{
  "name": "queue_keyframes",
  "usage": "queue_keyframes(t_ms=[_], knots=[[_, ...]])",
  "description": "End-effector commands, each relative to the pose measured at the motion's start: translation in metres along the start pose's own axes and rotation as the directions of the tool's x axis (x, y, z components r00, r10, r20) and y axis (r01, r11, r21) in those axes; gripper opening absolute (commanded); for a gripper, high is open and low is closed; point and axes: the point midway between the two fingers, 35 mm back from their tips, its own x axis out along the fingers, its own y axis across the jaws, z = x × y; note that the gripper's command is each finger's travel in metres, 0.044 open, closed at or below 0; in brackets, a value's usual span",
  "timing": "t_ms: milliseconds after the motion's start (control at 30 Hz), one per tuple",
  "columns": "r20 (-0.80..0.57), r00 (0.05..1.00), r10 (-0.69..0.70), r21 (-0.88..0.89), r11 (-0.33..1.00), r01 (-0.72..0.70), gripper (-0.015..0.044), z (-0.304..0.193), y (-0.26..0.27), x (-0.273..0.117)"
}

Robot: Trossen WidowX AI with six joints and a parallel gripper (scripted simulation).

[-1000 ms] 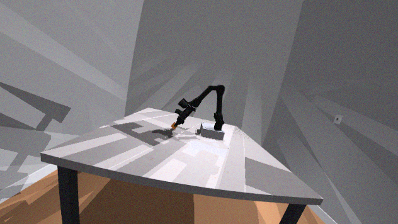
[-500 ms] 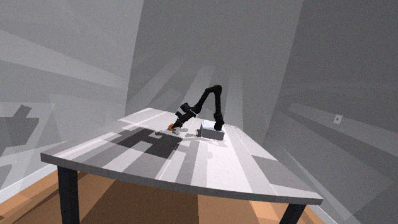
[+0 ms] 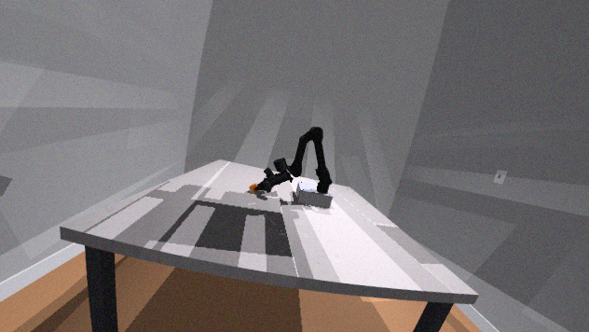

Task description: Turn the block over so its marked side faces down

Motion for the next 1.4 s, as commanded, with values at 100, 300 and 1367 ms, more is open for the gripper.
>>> queue_keyframes(t_ms=[100, 300, 1367], knots=[[0.073, 0.997, -0.007, -0.003, 1.0, 0.007, 0.0, -0.0054, -0.0025, -0.0086], [0.098, 0.995, -0.007, -0.003, 1.0, 0.007, 0.0, -0.0033, -0.0025, -0.0105], [0.1, 0.995, -0.007, -0.003, 1.0, 0.007, 0.044, -0.0031, -0.0025, -0.0107]])
